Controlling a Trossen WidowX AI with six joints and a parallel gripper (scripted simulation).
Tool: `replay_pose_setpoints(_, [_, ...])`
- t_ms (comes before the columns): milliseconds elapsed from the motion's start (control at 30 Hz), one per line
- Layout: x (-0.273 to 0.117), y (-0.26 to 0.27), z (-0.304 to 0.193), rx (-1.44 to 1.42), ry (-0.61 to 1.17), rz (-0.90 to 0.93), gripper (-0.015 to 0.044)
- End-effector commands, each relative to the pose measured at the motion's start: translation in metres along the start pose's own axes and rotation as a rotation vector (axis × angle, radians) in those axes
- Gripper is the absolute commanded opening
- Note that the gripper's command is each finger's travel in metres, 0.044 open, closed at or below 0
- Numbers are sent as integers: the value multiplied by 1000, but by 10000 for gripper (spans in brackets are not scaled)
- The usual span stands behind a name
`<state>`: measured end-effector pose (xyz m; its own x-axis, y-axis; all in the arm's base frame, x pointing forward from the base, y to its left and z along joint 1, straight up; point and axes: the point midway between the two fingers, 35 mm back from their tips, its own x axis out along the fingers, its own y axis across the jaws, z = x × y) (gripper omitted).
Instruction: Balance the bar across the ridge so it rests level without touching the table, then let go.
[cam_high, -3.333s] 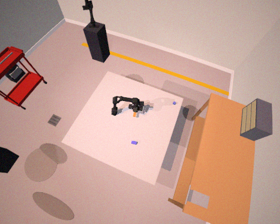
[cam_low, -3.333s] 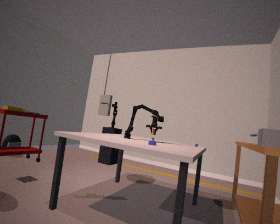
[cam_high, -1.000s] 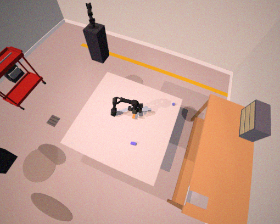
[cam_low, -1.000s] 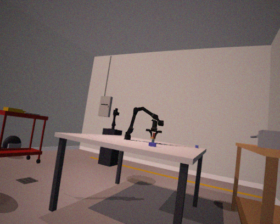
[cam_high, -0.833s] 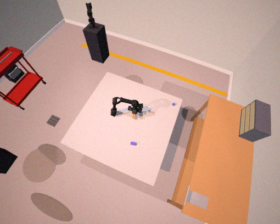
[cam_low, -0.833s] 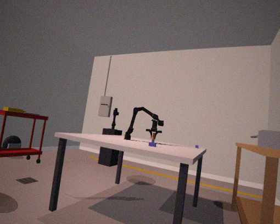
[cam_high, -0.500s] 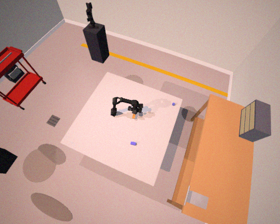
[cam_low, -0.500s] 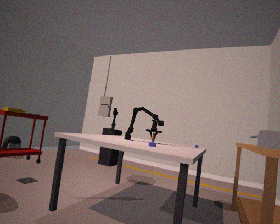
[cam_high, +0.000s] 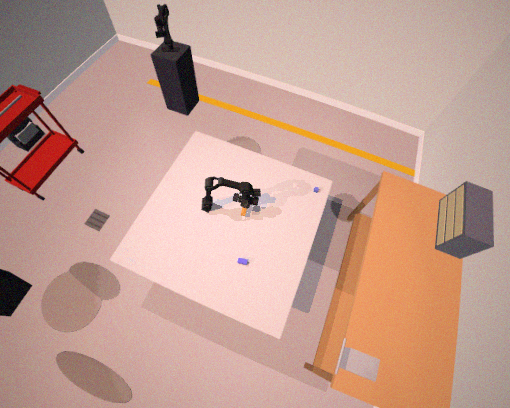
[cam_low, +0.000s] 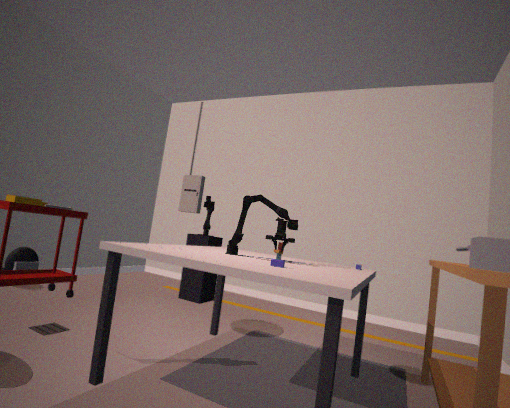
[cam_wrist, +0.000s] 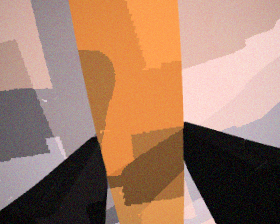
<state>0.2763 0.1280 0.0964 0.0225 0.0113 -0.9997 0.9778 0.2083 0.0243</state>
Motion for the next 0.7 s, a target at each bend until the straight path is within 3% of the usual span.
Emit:
replay_pose_setpoints(0, [1,0,0,2,0,2,0])
replay_pose_setpoints(667, [2,0,0,2,0,2,0])
